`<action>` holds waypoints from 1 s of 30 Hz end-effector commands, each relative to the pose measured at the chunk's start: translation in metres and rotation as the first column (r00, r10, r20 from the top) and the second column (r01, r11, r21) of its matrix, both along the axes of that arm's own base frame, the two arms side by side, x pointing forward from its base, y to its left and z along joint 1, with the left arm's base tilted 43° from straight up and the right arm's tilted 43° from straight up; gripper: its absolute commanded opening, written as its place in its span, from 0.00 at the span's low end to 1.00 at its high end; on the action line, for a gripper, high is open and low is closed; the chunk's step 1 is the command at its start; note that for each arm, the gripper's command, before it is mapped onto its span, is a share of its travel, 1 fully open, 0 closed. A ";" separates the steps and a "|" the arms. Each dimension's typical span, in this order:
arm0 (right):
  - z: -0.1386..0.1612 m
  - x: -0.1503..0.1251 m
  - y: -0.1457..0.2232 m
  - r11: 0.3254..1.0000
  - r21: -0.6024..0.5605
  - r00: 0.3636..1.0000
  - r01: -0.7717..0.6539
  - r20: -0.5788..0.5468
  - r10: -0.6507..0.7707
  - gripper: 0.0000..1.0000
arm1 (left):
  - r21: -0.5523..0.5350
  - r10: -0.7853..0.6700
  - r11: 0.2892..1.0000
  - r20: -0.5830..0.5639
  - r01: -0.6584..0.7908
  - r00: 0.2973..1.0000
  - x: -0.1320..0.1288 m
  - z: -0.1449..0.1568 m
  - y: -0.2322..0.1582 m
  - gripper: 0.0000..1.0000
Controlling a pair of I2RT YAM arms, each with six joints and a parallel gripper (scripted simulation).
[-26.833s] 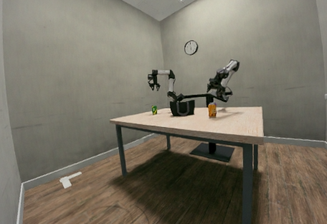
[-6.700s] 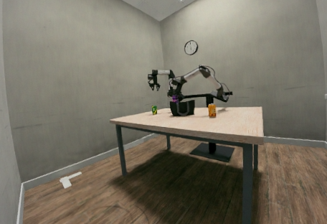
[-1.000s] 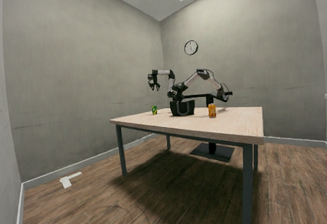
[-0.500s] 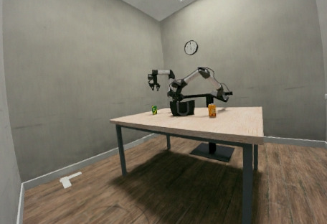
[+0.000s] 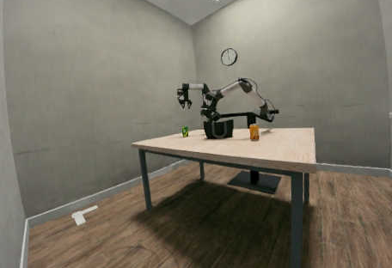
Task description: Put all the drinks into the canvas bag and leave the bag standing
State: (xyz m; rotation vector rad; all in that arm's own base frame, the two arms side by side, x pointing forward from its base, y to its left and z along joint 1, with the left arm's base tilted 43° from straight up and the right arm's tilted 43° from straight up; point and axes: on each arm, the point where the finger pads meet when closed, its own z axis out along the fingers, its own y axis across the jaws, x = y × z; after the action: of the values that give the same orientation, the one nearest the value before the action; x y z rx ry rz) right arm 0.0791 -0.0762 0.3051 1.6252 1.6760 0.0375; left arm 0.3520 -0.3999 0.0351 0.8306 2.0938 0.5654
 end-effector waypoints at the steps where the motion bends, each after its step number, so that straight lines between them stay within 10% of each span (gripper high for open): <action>1: 0.010 -0.003 0.001 1.000 -0.018 1.000 0.000 0.024 0.000 1.00 | -0.023 -0.016 1.000 0.019 0.017 1.000 -0.020 0.033 -0.015 0.86; 30: 0.010 -0.003 0.001 1.000 -0.018 1.000 0.000 0.024 0.000 1.00 | -0.029 0.005 1.000 0.015 -0.005 1.000 -0.016 0.042 0.005 0.86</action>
State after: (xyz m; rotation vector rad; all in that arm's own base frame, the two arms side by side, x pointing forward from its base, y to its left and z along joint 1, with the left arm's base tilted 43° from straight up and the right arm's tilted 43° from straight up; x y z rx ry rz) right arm 0.0791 -0.0762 0.3051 1.6252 1.6760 0.0375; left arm 0.3325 -0.3963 0.0557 0.8382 2.1026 0.5835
